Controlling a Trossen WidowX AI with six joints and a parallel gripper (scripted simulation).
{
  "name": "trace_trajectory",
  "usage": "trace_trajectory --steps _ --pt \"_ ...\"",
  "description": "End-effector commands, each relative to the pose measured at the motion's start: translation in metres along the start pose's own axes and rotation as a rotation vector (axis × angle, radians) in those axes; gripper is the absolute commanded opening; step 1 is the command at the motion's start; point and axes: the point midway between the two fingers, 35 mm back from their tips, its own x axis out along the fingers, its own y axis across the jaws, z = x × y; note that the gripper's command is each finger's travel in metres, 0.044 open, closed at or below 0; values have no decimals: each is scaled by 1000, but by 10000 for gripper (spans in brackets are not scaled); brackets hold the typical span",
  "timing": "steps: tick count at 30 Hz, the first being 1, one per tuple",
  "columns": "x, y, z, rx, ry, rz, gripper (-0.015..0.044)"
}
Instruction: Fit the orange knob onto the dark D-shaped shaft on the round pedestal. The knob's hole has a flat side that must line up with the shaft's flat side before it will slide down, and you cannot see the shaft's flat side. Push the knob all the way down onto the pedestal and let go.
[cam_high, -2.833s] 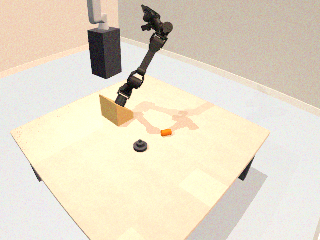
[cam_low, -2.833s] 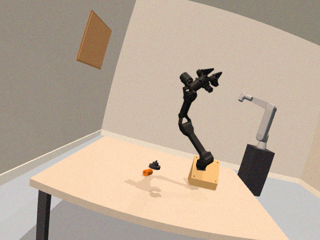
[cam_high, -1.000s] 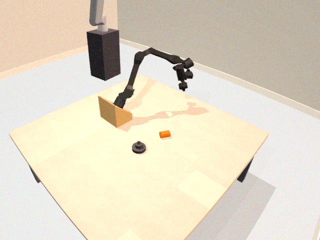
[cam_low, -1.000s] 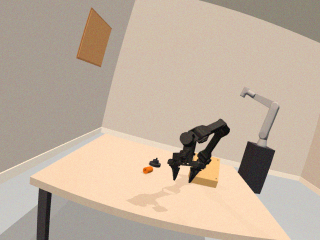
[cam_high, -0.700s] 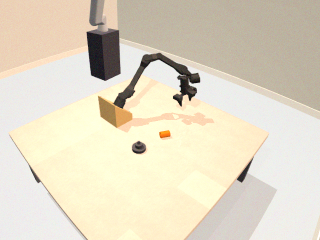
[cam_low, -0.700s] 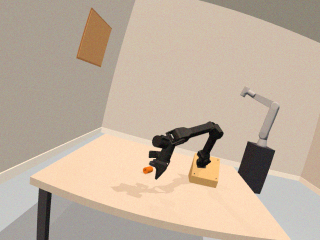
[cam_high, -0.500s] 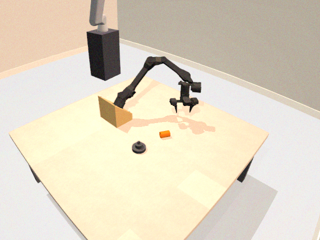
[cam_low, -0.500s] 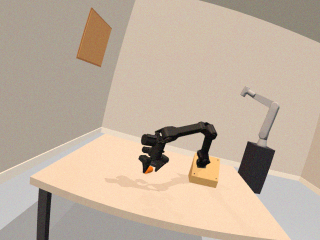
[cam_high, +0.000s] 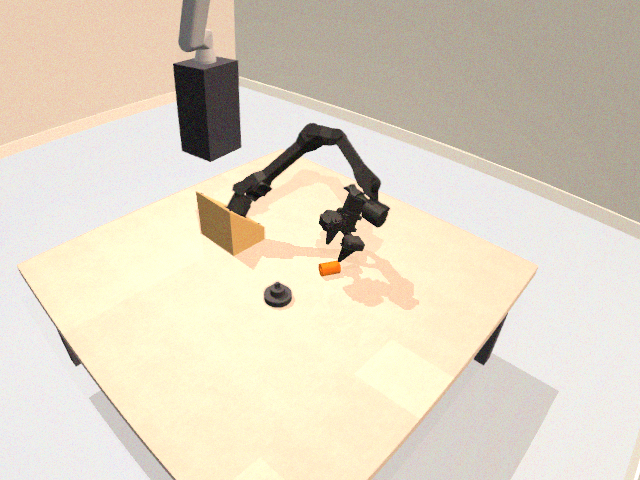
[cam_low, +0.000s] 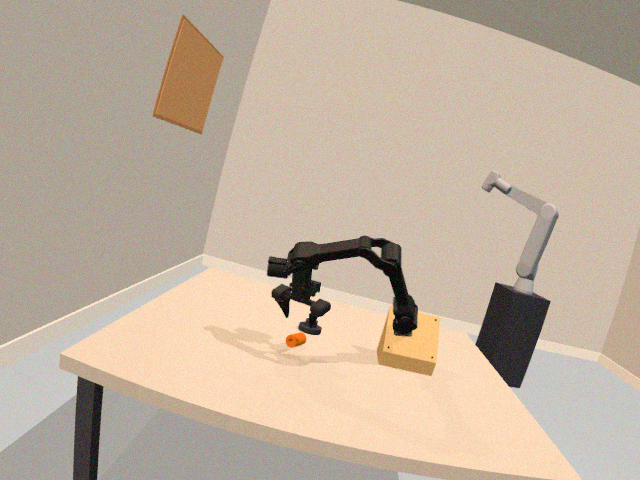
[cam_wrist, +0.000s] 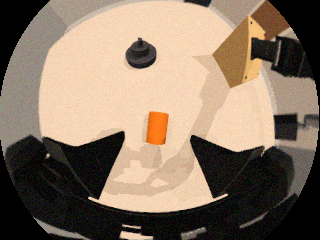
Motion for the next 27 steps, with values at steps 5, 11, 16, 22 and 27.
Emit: trace_trajectory --steps 5,11,16,22,27 --pt "6 -1 3 55 -16 -18 440" --pt "26 -1 -4 55 -15 -18 440" --pt "30 -1 -6 55 -15 -18 440" --pt "39 0 -9 54 -15 -19 440" --pt "47 0 -12 54 -15 -19 440"
